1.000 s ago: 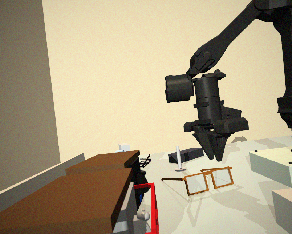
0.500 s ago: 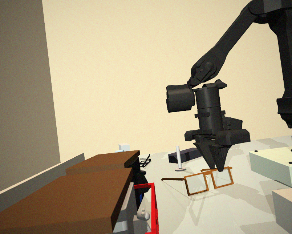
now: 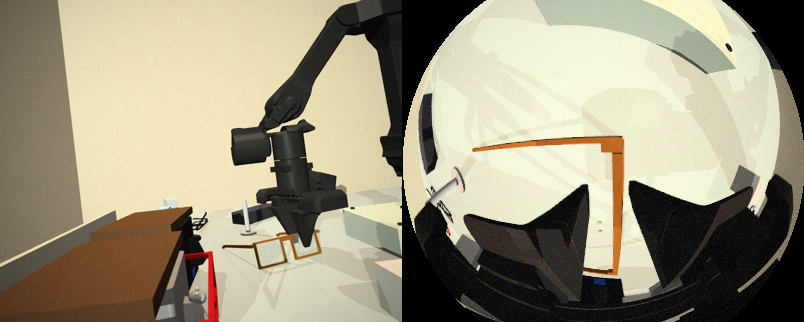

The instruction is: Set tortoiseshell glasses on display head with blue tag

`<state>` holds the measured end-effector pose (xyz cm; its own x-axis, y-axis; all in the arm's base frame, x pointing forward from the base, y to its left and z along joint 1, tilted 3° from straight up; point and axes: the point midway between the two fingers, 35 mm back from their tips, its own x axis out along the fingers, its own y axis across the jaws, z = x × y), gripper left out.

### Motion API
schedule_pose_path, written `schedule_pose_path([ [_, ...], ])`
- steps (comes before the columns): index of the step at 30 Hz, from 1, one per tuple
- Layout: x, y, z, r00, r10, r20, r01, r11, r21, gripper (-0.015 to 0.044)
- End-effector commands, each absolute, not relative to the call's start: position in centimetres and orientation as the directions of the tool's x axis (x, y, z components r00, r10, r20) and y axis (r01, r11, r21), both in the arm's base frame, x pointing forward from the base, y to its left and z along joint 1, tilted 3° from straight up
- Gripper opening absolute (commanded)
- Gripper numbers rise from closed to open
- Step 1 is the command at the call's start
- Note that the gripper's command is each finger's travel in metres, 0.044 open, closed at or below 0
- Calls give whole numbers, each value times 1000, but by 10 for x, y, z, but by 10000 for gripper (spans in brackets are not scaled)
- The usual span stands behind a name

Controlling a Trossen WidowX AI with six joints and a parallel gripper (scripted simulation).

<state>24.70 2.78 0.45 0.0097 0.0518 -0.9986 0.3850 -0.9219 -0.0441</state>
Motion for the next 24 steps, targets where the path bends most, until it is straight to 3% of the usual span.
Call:
schedule_pose_path([
  [1,247,28,5,10,52,-999,385,-922,-44,127],
  [20,247,28,5,10,52,-999,385,-922,-44,0],
  [24,247,28,6,10,52,-999,385,-922,-44,0],
])
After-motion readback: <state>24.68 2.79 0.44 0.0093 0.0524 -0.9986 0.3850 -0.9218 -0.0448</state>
